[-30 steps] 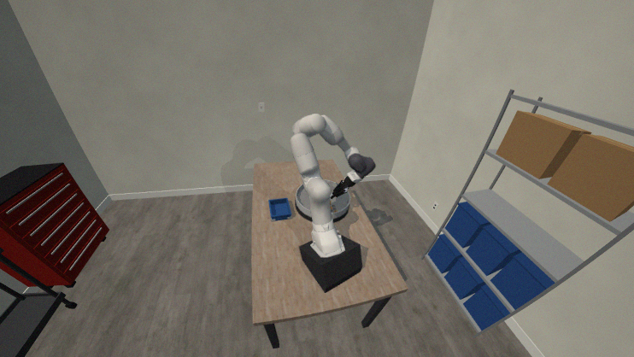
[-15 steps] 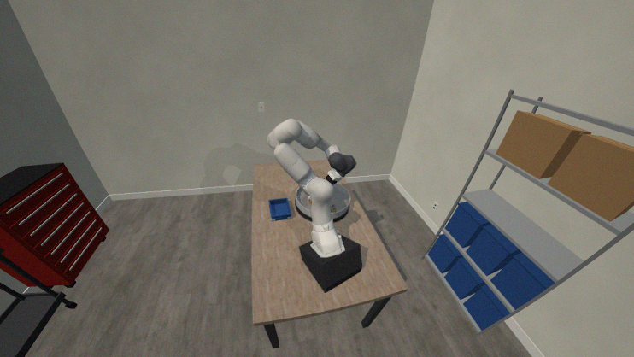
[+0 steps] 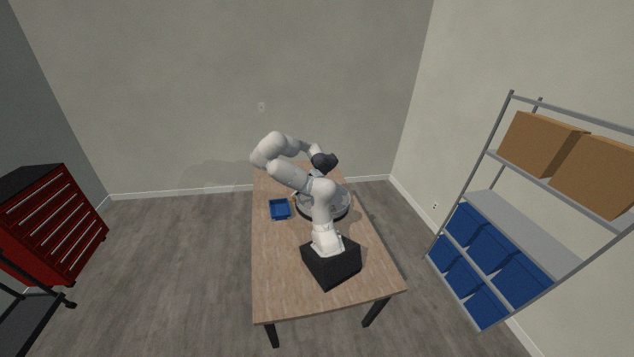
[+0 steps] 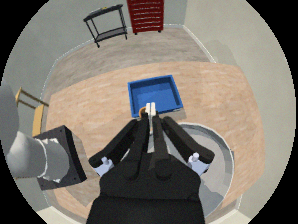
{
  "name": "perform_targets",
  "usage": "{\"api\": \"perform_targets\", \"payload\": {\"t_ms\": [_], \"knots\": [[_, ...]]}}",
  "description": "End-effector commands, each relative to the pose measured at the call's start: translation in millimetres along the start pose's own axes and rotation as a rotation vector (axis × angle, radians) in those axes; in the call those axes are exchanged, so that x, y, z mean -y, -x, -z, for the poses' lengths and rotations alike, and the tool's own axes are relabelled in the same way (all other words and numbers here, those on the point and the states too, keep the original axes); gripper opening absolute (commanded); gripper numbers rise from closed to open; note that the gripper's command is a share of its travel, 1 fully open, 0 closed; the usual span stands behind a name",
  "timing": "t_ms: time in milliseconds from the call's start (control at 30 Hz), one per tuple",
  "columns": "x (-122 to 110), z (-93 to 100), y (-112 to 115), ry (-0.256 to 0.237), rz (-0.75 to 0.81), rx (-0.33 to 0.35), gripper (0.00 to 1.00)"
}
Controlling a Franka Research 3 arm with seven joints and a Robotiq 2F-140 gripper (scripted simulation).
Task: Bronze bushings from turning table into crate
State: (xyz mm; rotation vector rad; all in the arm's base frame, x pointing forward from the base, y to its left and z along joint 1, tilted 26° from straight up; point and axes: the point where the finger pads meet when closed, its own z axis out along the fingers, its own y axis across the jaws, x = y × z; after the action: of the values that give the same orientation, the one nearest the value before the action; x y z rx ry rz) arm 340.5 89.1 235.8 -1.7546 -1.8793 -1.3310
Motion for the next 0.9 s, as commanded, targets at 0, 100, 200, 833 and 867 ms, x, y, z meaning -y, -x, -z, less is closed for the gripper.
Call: {"api": "perform_targets", "payload": {"t_ms": [0,100,200,833,867], "knots": [[-9,-10.6,-11,0.026,-0.119,0.011,0.0],[-11,-15.9,-18,0.026,-0.119,0.011,0.0],[-12,-20.4,-23,0.026,-0.119,0.011,0.0],[-27,-67.8,-77,0.026,-0.119,0.011,0.0],[-28,-68.3,-78,0.026,-0.119,0.011,0.0]]}}
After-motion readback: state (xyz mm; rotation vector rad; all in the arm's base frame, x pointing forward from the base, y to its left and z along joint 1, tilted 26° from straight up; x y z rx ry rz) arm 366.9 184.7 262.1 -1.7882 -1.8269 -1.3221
